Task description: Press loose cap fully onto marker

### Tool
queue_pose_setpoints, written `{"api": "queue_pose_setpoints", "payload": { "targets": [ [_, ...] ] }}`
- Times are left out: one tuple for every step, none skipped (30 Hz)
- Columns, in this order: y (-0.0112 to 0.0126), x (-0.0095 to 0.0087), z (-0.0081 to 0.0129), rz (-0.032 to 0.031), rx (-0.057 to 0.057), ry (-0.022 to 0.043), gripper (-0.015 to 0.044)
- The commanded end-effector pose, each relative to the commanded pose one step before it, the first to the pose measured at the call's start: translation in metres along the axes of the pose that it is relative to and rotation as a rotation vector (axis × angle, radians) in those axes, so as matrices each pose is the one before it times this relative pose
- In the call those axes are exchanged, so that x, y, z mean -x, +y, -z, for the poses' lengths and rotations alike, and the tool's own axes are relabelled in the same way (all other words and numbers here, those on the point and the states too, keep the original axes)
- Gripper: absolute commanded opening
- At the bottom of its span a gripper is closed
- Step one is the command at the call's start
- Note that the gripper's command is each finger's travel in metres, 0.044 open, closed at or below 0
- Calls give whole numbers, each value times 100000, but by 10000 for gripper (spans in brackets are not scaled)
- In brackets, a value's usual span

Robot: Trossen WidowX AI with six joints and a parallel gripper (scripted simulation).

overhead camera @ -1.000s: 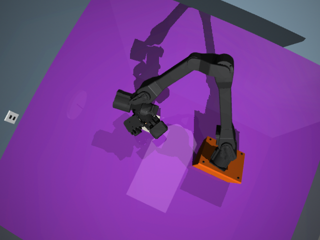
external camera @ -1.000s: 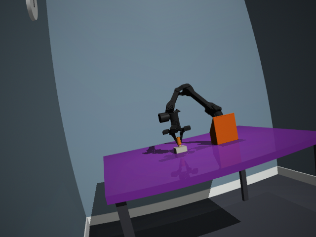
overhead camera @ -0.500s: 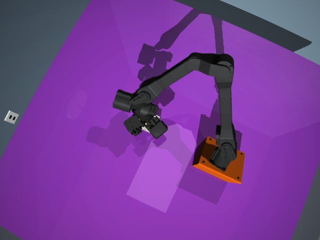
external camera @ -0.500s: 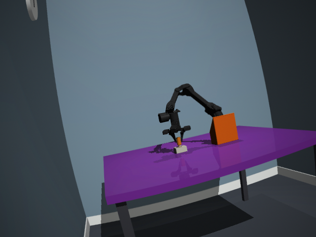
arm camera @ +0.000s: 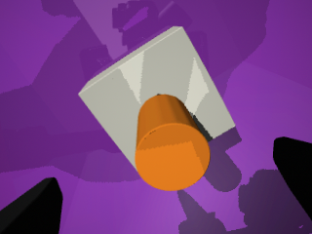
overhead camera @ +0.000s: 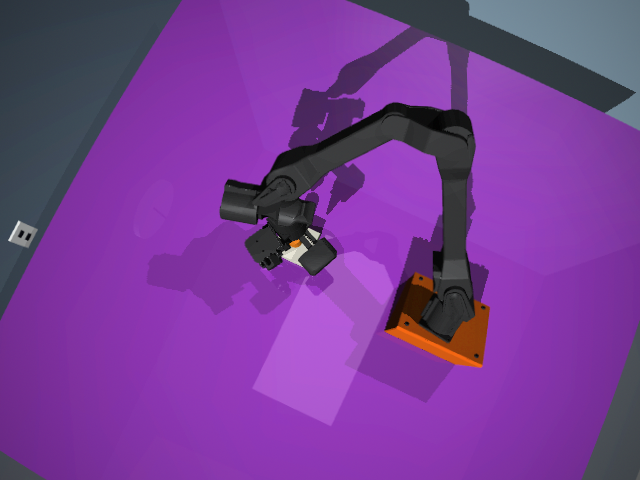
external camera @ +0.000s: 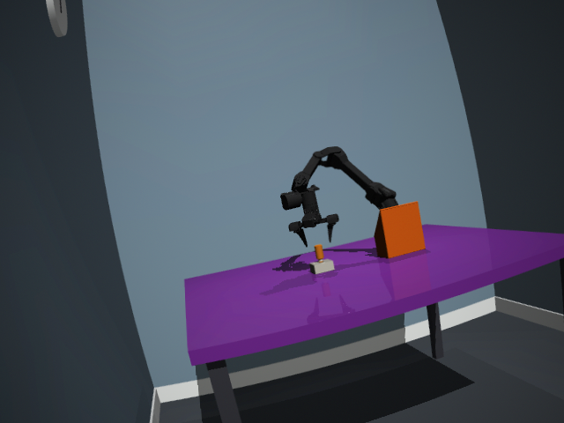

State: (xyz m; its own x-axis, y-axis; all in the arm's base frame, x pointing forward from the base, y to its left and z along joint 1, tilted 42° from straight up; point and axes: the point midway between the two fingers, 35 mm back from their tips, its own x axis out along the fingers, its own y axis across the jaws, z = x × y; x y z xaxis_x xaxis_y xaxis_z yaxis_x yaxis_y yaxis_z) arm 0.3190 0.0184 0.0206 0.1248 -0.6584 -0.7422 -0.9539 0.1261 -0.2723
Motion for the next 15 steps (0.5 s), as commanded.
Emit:
{"api": "queue_pose_setpoints", "payload": {
  "targets": [
    [-137,3558,-85,1506,-906,-1481,440],
    [16,189,18,3,-7,24,440],
    [0,0,0,0,0,0,440],
    [1,-14,-3,1,-1538,3,414],
    [3,-41,-8,3,-4615,9,387],
    [6,-68,-13,6,-7691,14,361],
    [9,-85,-15,9,-9651,17,335],
    [10,-85,-14,10,-9683,17,309],
    [13,-84,-13,12,-9678,16,282],
    [14,-84,-11,14,-9677,15,256],
    [15,-84,-10,15,-9677,14,230],
    [16,-84,-8,16,-9677,13,204],
    [17,-84,-6,17,-9677,11,178],
    [18,-84,-4,18,-9649,10,151],
    [18,-84,-2,19,-9650,8,125]
  ]
}}
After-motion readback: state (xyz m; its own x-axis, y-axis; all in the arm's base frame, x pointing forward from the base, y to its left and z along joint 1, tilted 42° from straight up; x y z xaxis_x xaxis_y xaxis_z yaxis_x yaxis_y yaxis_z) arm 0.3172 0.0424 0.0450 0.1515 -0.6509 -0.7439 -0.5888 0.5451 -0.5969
